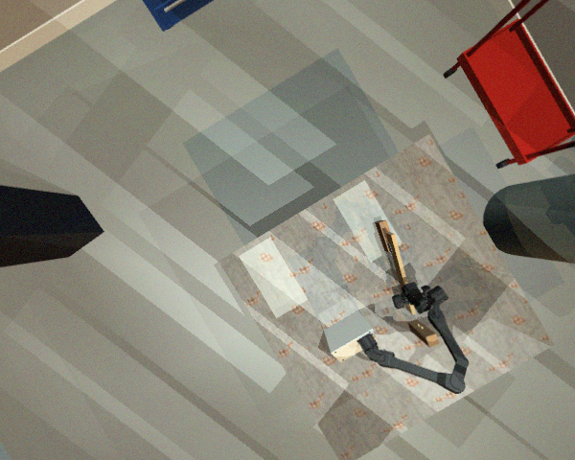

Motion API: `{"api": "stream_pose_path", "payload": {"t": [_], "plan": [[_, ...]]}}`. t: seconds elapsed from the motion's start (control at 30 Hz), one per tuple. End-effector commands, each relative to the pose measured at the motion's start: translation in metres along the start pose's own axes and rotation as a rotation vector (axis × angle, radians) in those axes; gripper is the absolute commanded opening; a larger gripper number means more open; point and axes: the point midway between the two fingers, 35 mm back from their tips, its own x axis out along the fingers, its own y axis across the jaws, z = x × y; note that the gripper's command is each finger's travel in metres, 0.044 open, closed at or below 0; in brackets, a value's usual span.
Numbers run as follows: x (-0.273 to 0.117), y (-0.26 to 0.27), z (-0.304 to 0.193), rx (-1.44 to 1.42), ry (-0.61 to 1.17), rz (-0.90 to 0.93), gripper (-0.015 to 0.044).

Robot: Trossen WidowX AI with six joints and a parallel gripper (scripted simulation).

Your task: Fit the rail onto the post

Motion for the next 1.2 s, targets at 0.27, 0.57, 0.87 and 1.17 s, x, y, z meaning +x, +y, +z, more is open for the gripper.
{"api": "stream_pose_path", "payload": {"t": [0.27,0.57,0.87,1.17], "plan": [[0.0002,-0.0001,-0.0007,-0.004,0.005,-0.002,0.0000],[-0.0006,0.0000,0.0000,-0.003,0.005,-0.002,0.0000],[-0.0051,-0.0003,0.0002,-0.003,0.005,-0.002,0.0000],[-0.0097,-0.0009,0.0003,-0.003,0.005,-0.002,0.0000]]}}
